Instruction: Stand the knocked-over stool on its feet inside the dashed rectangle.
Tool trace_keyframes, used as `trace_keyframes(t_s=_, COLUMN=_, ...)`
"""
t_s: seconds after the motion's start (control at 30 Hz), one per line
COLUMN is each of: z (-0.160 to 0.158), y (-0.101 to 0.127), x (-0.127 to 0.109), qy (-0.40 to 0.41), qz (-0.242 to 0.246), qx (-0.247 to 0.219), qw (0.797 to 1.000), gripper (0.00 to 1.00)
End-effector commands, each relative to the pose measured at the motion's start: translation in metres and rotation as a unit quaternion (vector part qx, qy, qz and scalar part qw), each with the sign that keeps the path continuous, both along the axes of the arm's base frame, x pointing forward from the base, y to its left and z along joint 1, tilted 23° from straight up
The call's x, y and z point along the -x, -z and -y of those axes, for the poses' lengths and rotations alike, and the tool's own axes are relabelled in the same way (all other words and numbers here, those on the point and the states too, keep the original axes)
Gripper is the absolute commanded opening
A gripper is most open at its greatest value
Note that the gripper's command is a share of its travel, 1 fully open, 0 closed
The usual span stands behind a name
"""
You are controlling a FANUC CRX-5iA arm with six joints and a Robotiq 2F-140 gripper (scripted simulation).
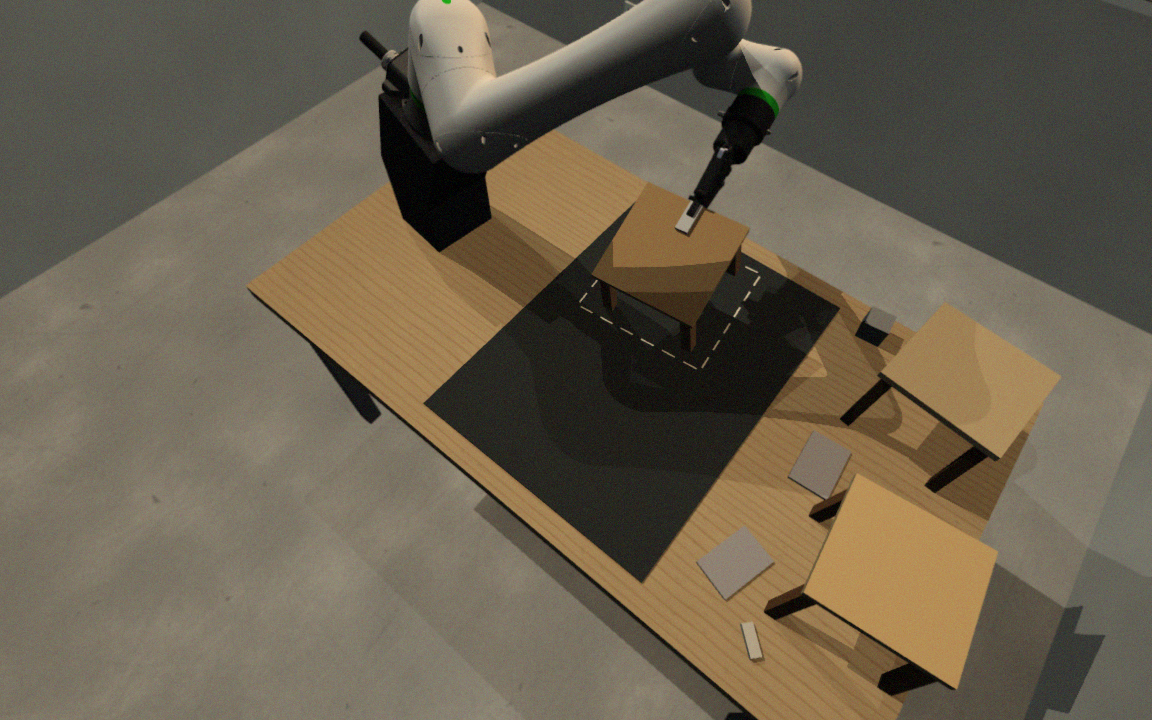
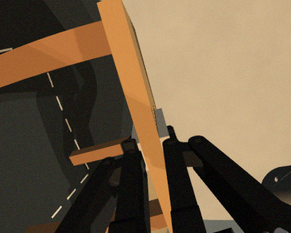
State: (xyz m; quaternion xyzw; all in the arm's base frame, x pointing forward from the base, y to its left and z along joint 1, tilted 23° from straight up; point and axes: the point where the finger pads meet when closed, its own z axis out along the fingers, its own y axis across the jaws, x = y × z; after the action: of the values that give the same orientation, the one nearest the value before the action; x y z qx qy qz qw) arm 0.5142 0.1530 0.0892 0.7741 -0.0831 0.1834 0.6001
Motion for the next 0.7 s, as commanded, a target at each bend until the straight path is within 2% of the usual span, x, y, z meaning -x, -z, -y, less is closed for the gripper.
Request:
trace_keyframes(t_s=0.0, z=-0.019, y=0.008, x=-0.004, qy=0.012, qz=0.003, qx=0.023, qw=1.000, gripper=0.10)
trace_keyframes(t_s=0.07, z=-0.030, y=0.014, x=-0.005, qy=0.013, qz=0.004, qx=0.027, qw=1.000, gripper=0.10)
trace_keyframes(t_s=0.17, z=-0.032, y=0.015, x=-0.006, qy=0.027, qz=0.007, qx=0.058, qw=0.998, gripper=0.10)
trace_keyframes(t_s=0.23, z=-0.032, y=0.015, x=-0.006, qy=0.027, qz=0.007, qx=0.058, qw=0.998, gripper=0.10)
trace_keyframes(t_s=0.33, z=-0.037, y=0.019, x=-0.006, qy=0.037, qz=0.009, qx=0.082, qw=0.996, gripper=0.10)
trace_keyframes(t_s=0.5, z=-0.058, y=0.034, x=-0.011, qy=0.037, qz=0.009, qx=0.082, qw=0.996, gripper=0.10)
trace_keyframes(t_s=0.67, z=-0.061, y=0.036, x=-0.012, qy=0.052, qz=0.013, qx=0.119, qw=0.991, gripper=0.10)
